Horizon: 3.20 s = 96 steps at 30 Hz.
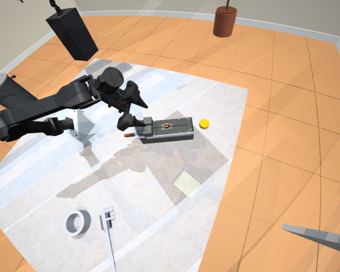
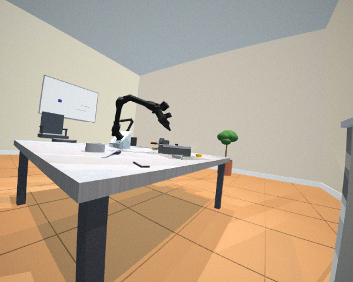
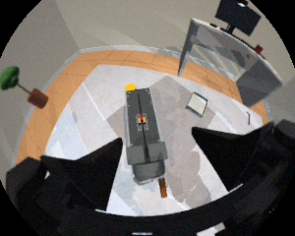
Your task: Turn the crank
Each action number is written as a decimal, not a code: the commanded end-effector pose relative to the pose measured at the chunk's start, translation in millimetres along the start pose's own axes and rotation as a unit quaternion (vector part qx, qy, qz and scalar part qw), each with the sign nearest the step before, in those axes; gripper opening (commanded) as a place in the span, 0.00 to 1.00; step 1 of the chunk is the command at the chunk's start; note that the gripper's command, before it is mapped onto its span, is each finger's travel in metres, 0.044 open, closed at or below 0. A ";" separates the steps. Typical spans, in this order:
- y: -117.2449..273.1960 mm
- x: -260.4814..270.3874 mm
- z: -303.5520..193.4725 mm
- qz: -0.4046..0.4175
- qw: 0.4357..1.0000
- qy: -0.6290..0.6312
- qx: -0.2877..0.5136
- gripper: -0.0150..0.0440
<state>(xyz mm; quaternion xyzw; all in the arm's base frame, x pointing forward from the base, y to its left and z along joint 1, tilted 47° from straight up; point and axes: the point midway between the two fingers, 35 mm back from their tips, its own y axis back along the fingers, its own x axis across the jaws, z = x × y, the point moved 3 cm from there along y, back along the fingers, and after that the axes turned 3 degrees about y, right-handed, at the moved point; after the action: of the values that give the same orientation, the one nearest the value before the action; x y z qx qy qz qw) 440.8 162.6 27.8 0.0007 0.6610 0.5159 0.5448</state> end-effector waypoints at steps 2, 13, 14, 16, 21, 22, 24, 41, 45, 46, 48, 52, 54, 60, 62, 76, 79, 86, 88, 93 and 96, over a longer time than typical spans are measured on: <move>15.0 -5.4 -16.2 0.010 1.000 -0.002 -0.012 1.00; 41.3 -11.6 -54.5 0.026 0.999 -0.007 -0.039 1.00; 43.4 -11.8 -58.3 0.027 0.999 -0.007 -0.042 1.00; 47.6 -12.2 -66.0 0.030 0.998 -0.008 -0.047 1.00; 56.9 -12.0 -85.2 0.036 0.998 -0.009 -0.059 1.00; 57.8 -11.9 -87.2 0.037 0.997 -0.009 -0.060 1.00; 58.1 -11.8 -87.9 0.037 0.997 -0.009 -0.060 1.00; -0.9 -4.5 -132.3 0.037 0.998 -0.009 -0.059 1.00; -8.5 -3.4 -140.8 0.036 0.998 -0.009 -0.060 1.00; -8.5 -3.4 -140.8 0.036 0.998 -0.009 -0.060 1.00; -8.5 -3.4 -140.8 0.036 0.998 -0.009 -0.060 1.00; -8.8 -3.4 -140.9 0.036 0.998 -0.009 -0.060 1.00; -10.7 -3.1 -142.0 0.036 0.998 -0.009 -0.060 1.00; -19.0 -2.1 -147.4 0.036 0.998 -0.009 -0.060 1.00; -21.7 -1.8 -149.2 0.036 0.998 -0.009 -0.060 1.00; -39.4 0.4 -162.9 0.036 0.998 -0.008 -0.059 1.00; -43.0 0.9 -166.0 0.036 0.998 -0.008 -0.059 1.00; -50.9 1.9 -173.5 0.036 0.998 -0.008 -0.060 1.00; -53.1 2.2 -175.7 0.035 0.998 -0.008 -0.060 1.00; -55.6 2.6 -178.4 0.035 0.998 -0.008 -0.060 1.00; -55.6 2.6 -178.4 0.035 0.998 -0.008 -0.060 1.00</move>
<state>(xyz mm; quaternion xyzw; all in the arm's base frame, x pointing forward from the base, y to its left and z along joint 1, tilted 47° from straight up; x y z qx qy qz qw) 346.7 17.8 -28.8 -0.0072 0.6186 0.5721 0.5385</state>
